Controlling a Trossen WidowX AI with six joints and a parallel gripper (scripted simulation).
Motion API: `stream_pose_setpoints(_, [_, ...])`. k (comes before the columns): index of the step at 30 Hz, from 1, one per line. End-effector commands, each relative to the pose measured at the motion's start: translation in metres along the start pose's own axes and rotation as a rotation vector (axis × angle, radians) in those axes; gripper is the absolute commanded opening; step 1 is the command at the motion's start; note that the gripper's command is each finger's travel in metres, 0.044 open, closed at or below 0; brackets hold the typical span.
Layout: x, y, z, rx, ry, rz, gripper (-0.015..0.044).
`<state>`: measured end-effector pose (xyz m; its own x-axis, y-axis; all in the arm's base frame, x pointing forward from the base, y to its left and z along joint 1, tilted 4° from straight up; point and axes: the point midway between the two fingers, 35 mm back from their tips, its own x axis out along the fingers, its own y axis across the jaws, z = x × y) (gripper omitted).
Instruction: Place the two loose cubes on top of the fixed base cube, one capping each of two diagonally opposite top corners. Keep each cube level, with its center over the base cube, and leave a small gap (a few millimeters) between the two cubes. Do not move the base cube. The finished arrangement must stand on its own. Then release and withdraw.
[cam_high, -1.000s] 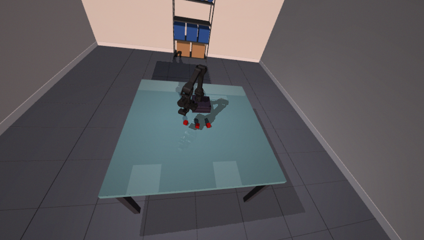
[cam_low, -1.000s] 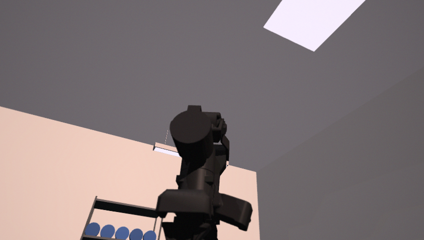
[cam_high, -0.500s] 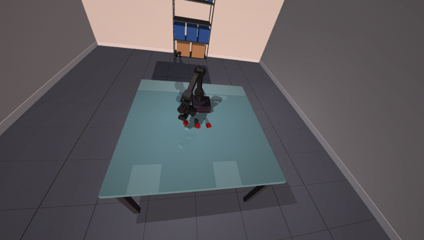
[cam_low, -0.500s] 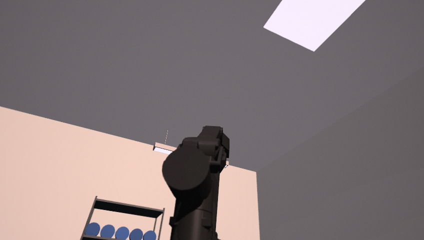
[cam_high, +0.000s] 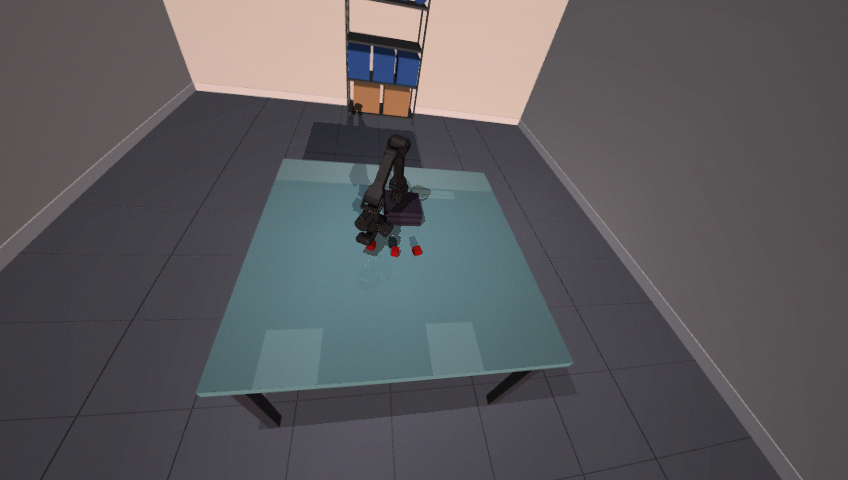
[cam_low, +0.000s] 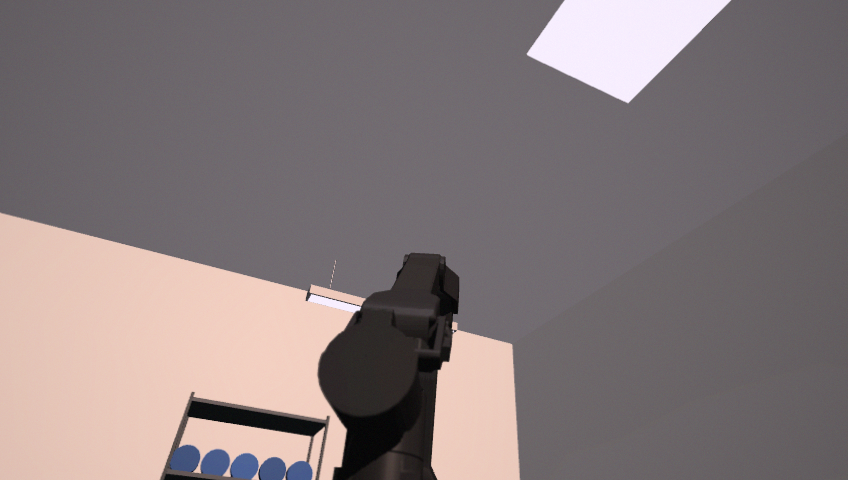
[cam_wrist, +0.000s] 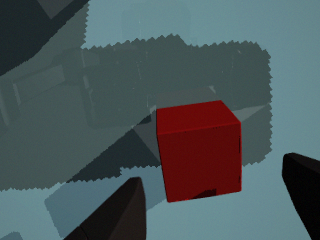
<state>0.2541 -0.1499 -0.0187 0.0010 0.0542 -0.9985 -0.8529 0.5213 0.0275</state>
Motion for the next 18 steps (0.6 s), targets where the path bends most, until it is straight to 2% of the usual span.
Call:
stream_pose_setpoints(1, [0.009, 0.002, -0.001, 0.003, 0.005, 0.011, 0.0265])
stream_pose_setpoints(14, [0.028, 0.003, -0.001, 0.003, 0.005, 0.011, 0.0265])
stream_pose_setpoints(18, [0.028, 0.003, -0.001, 0.003, 0.005, 0.011, 0.016])
